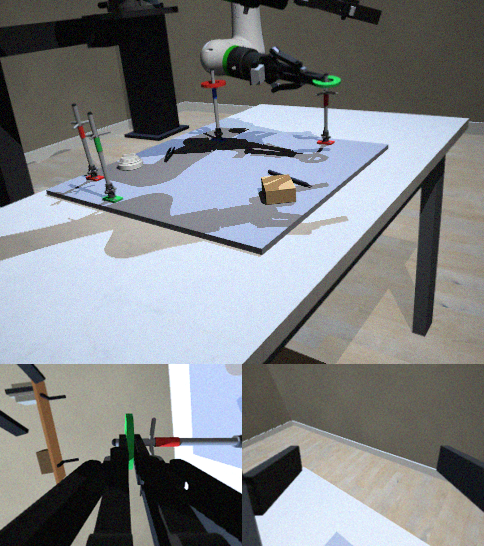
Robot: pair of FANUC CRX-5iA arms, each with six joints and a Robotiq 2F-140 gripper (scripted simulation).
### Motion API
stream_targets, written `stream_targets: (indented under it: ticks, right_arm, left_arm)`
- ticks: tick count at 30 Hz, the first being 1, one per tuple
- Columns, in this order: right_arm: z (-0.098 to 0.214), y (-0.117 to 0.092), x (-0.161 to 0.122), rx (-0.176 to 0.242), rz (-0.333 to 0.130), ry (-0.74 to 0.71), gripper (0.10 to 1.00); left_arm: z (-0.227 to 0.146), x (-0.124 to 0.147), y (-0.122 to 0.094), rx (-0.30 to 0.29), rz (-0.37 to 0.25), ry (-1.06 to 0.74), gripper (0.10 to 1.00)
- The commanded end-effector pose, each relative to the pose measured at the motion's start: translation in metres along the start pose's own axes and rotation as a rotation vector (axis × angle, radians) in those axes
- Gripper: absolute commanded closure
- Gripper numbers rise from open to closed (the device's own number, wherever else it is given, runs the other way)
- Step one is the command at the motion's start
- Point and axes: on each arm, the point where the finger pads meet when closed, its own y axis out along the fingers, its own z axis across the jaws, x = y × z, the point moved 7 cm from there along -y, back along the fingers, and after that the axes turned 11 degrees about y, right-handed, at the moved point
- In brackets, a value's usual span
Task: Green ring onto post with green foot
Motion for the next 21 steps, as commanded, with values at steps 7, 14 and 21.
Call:
stream_targets:
  ticks: [7,14,21]
  right_arm:
    - [-0.001,0.0,-0.002,-0.001,0.003,-0.001,0.098]
    - [-0.001,0.0,-0.002,-0.001,0.003,-0.001,0.098]
    - [-0.001,0.0,-0.002,-0.001,0.003,-0.001,0.098]
  left_arm:
    - [-0.015,0.003,0.0,0.0,-0.001,0.0,0.999]
    - [-0.023,0.004,0.0,0.001,-0.002,0.0,0.999]
    - [-0.033,0.006,-0.001,0.001,-0.002,0.0,0.999]
